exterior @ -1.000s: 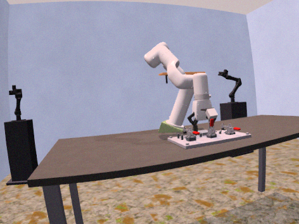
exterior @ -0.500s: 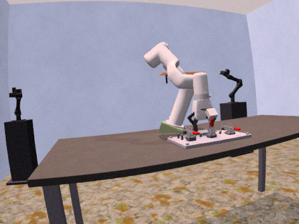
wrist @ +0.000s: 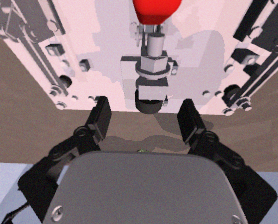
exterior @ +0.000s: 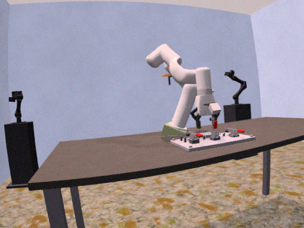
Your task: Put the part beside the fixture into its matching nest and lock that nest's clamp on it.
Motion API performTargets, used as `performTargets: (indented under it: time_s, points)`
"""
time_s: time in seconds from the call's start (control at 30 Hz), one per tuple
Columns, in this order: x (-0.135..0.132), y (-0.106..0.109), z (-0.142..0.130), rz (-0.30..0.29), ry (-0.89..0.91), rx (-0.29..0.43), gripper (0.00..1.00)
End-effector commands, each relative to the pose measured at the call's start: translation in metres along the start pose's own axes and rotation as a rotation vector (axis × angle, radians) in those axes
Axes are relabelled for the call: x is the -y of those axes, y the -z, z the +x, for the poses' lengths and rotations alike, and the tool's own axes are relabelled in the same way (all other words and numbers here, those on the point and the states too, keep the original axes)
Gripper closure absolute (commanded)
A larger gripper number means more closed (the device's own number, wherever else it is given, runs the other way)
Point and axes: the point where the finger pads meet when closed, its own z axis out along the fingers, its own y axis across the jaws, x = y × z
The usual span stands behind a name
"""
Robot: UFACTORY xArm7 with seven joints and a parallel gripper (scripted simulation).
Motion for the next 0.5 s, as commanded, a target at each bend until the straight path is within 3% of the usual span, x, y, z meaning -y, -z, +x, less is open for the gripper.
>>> performTargets:
  time_s: [0.0,0.47]
  points:
    - [-0.0002,0.0193,0.0003,-0.001,0.000,-0.002,0.00]
    - [-0.0002,0.0271,0.0002,-0.001,0.000,-0.002,0.00]
